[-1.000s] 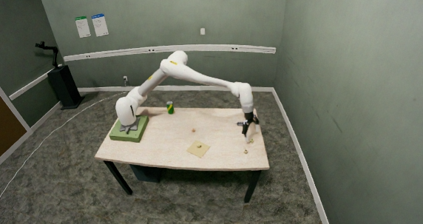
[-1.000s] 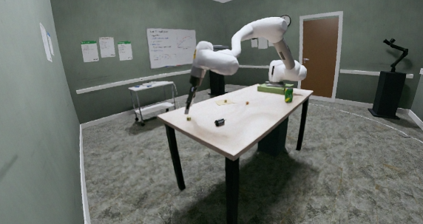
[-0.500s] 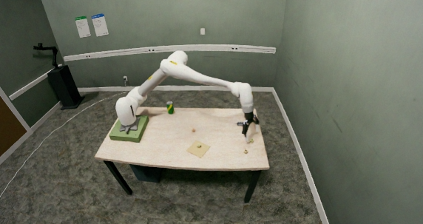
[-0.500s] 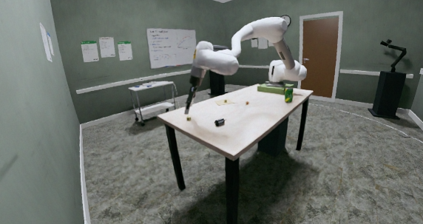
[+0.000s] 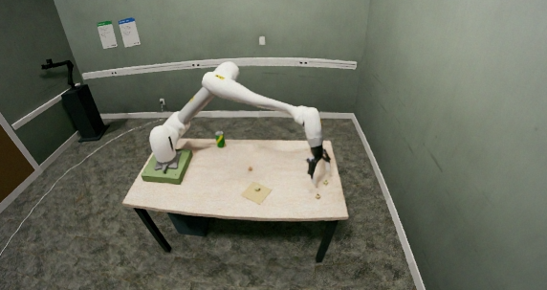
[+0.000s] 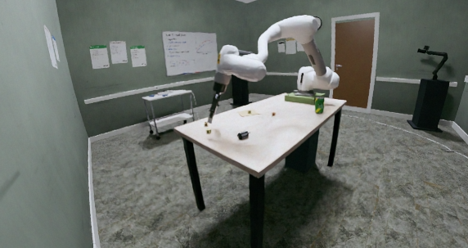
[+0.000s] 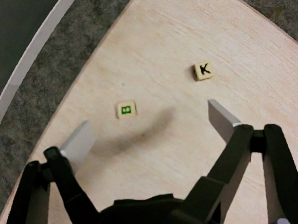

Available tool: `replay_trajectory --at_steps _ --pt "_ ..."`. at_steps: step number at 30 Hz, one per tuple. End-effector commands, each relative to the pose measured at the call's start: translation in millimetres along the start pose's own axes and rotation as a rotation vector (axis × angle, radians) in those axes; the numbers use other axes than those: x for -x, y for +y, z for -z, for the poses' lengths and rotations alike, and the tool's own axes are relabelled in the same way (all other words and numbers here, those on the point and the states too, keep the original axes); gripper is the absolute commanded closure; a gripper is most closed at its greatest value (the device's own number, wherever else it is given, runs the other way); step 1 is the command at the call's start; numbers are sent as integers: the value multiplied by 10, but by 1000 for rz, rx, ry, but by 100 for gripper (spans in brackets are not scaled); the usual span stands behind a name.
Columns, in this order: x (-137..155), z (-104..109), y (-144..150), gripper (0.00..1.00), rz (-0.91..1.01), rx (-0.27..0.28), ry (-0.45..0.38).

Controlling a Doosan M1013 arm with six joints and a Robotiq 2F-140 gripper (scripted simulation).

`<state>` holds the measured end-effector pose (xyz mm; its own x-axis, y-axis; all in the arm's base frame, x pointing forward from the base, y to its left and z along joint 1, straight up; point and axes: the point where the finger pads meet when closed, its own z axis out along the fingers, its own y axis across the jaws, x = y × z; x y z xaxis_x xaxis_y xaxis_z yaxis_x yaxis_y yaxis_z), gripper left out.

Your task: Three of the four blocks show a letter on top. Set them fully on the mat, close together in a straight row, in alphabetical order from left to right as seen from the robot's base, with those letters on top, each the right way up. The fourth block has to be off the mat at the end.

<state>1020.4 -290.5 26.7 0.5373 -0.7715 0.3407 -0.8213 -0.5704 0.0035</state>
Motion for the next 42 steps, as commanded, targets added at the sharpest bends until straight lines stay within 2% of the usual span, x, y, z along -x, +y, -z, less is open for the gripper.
replay_trajectory --at_steps 1,3,5,6,7,18,20,22,26,28,42 --pt "209 174 528 0 -2 0 9" --pt "209 174 528 0 -2 0 9" --pt "441 292 961 0 -2 2 10" --pt "441 292 961 0 -2 2 10" --pt "558 343 1153 0 -2 3 11" --pt "1560 664 2434 0 -1 0 8" --pt "1560 664 2434 0 -1 0 8" --pt "1900 745 2780 0 0 -3 5" --pt "2247 818 3103 0 0 -7 1" --pt "2314 831 3162 0 0 -8 1" --pt "2317 831 3165 0 0 -8 1"
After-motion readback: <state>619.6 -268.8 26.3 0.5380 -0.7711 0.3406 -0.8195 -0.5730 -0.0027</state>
